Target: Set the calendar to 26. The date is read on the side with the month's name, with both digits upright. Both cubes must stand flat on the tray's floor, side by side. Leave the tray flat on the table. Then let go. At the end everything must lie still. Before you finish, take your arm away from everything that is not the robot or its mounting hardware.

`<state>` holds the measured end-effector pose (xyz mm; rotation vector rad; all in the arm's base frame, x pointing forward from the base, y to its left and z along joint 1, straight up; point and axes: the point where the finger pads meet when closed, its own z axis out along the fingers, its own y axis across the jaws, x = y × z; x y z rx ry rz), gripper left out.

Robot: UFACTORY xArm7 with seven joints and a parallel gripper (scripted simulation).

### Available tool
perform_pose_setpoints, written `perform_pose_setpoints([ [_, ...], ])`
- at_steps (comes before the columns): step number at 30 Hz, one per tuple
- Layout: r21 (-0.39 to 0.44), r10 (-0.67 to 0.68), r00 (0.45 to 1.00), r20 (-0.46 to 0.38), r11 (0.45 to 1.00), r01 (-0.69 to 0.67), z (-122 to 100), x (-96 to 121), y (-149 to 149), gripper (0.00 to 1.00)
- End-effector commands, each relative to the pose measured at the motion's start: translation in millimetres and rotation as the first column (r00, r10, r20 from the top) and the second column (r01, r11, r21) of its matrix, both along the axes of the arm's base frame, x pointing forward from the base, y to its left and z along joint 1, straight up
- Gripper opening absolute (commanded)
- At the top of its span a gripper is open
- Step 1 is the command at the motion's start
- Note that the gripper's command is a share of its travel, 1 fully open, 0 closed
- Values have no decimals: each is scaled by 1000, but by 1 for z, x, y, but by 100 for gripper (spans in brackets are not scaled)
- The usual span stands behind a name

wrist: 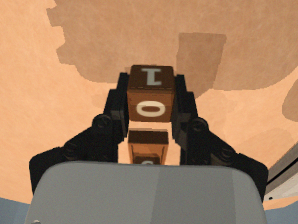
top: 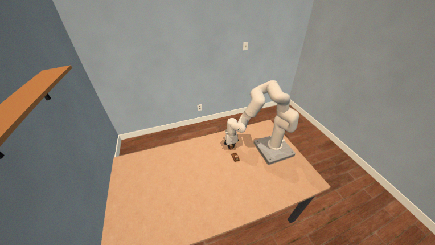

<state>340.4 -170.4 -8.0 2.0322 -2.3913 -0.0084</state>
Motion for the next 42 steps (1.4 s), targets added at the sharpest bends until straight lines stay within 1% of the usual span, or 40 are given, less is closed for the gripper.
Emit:
perform_pose_setpoints([
  [1,-2,0,1000,5,1000,0,11,2,-1,29],
  [10,-2,0,1000,5,1000,0,62,2,-1,29],
  [12,-2,0,1000,5,1000,0,62,2,-1,29],
  [16,-2,0,1000,5,1000,0,84,2,-1,29],
  [19,-2,0,1000,5,1000,0,95,2,-1,29],
  [22,-2,0,1000,5,1000,0,99,2,-1,29],
  [32,-1,0,1000,5,1000,0,99,2,0,29],
  [33,-1,-1,1000,4,1000,1,100,4,6,29],
  [34,1,-1,1000,4,1000,1,101,7,19,29],
  [36,1,-1,1000,3,1000,1,105,13,54,29],
  [37,1,-1,1000,3,1000,1,105,13,54,29],
  [38,0,-2,1000,3,1000,2,107,15,71,29],
  [39,0,-2,1000,3,1000,2,107,15,71,29],
  [40,-1,-2,1000,4,1000,2,108,16,83,29],
  [42,-3,-2,1000,4,1000,2,109,17,89,29],
])
